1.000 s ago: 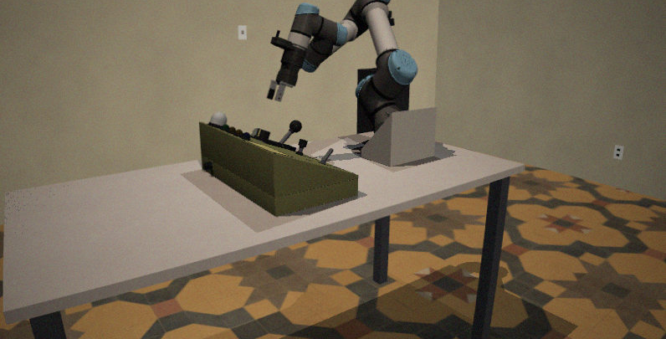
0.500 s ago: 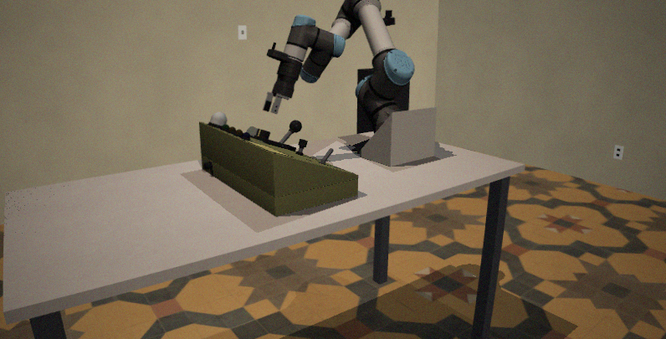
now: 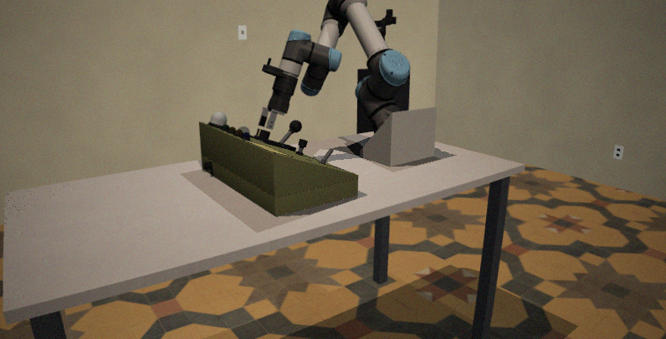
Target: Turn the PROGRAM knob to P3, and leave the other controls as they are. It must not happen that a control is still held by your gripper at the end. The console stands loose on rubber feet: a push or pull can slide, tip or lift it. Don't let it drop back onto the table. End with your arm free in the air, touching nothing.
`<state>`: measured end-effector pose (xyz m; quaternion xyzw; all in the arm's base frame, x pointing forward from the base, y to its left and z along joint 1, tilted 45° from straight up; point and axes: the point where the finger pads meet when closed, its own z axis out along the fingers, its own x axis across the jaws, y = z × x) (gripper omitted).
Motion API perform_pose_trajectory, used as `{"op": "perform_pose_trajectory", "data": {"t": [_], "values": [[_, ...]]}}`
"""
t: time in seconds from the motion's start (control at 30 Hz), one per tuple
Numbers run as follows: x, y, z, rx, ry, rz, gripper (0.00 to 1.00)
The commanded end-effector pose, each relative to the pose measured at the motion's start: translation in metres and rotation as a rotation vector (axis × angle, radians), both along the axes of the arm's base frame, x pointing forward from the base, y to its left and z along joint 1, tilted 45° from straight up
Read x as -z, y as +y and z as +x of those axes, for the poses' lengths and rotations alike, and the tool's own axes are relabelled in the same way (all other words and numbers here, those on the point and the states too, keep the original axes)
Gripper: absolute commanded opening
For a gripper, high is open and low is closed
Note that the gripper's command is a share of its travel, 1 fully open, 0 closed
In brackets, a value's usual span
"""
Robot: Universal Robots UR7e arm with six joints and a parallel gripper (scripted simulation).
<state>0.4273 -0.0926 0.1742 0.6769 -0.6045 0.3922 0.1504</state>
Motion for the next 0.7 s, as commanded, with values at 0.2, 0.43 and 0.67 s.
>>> {"op": "perform_pose_trajectory", "data": {"t": [0.2, 0.43, 0.67], "values": [[0.017, -0.018, 0.009, 0.0, -0.001, 0.0, 1.0], [0.019, -0.02, 0.01, 0.0, -0.001, 0.0, 1.0], [0.019, -0.021, 0.011, 0.0, -0.001, 0.0, 1.0]]}}
